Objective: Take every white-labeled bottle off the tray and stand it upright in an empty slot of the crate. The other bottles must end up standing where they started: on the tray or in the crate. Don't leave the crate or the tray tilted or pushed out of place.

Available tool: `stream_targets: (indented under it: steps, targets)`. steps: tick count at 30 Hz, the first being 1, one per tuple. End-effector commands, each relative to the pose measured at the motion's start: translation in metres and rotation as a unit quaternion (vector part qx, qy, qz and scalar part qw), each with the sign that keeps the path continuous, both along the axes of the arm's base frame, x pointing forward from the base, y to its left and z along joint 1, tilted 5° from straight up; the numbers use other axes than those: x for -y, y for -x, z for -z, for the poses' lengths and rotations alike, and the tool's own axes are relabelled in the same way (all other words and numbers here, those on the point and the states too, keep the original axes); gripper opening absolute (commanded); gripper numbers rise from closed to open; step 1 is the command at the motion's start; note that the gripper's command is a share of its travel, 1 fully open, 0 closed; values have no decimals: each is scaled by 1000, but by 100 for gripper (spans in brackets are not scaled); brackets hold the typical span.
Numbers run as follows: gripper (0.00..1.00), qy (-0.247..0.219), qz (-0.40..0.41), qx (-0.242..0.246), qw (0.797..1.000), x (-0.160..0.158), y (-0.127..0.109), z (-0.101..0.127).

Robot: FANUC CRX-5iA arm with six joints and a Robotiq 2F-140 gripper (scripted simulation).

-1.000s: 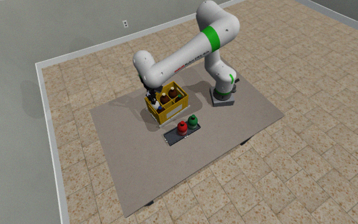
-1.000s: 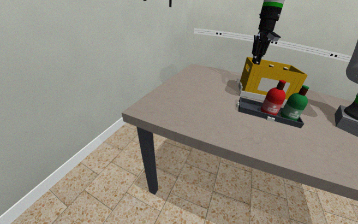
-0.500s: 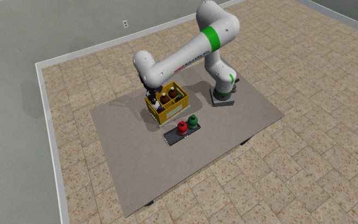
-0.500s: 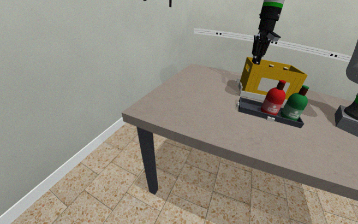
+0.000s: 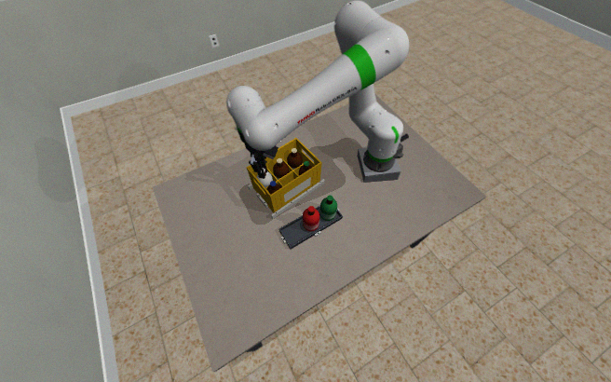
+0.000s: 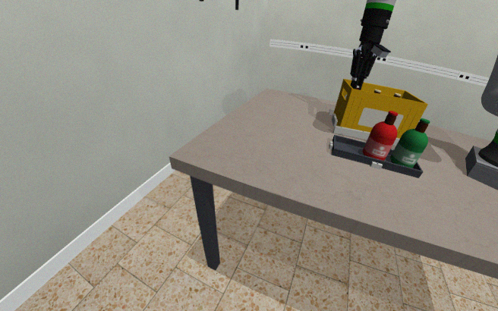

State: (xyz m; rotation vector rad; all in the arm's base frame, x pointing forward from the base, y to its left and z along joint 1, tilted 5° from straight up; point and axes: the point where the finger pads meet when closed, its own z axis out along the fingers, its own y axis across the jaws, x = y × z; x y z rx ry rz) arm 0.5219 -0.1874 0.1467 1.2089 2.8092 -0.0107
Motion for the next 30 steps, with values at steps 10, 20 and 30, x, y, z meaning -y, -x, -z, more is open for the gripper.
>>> stream_targets:
  steps: [10, 20, 30]
  targets:
    - [10, 0, 0, 1, 1000, 0, 0, -1]
    - [44, 0, 0, 1, 1000, 0, 0, -1]
    - [44, 0, 0, 1, 1000, 0, 0, -1]
